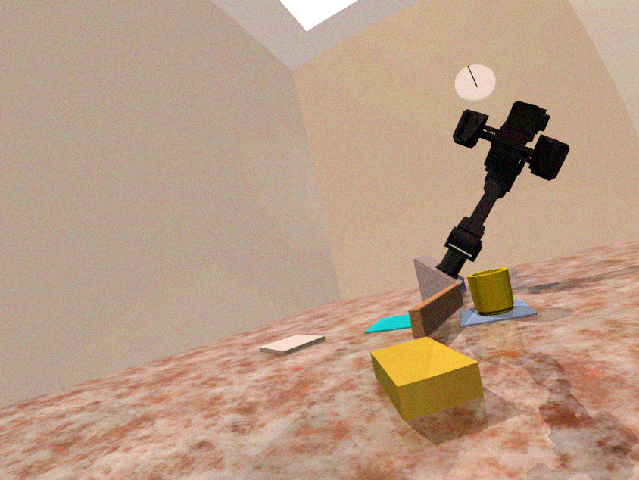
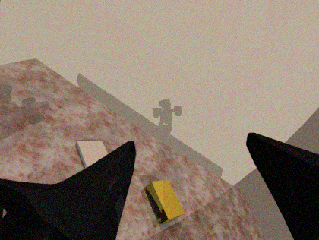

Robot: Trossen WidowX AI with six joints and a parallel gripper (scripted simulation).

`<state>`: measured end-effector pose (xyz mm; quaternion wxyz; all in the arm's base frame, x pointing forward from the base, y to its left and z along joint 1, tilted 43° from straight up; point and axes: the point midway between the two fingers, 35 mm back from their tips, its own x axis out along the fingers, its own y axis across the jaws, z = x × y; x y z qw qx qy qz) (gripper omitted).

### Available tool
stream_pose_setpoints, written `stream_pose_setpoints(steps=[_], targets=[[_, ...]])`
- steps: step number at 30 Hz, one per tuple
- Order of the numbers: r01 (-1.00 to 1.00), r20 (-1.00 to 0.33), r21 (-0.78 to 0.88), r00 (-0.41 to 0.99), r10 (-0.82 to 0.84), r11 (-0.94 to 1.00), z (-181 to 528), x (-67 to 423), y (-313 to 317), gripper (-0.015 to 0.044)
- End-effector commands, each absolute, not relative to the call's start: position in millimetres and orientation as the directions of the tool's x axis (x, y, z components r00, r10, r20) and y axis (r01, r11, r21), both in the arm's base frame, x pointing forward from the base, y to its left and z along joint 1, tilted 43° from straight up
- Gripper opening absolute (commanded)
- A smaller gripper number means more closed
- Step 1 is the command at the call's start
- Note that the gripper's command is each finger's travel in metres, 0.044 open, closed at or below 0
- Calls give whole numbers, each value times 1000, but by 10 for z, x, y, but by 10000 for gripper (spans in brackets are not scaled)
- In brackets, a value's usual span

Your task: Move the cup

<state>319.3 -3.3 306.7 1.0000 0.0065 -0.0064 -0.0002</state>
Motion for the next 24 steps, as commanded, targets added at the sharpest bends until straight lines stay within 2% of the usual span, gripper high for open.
stream_pose_setpoints(steps=[1,2,5,9,12,15,18,24], targets=[[-3,-5,19,1000,3,1000,3035,3208,-33,374],[-12,-57,39,998,14,999,2938,3250,-35,347],[-17,-346,182,935,80,983,2381,3378,-53,269],[124,-670,411,713,207,903,1695,3282,-61,167],[326,-806,526,488,337,786,1345,3071,-26,167],[566,-832,542,259,491,621,1172,2826,41,167],[781,-762,450,83,642,433,1169,2635,109,167],[824,-735,414,51,676,387,1202,2571,140,167]])
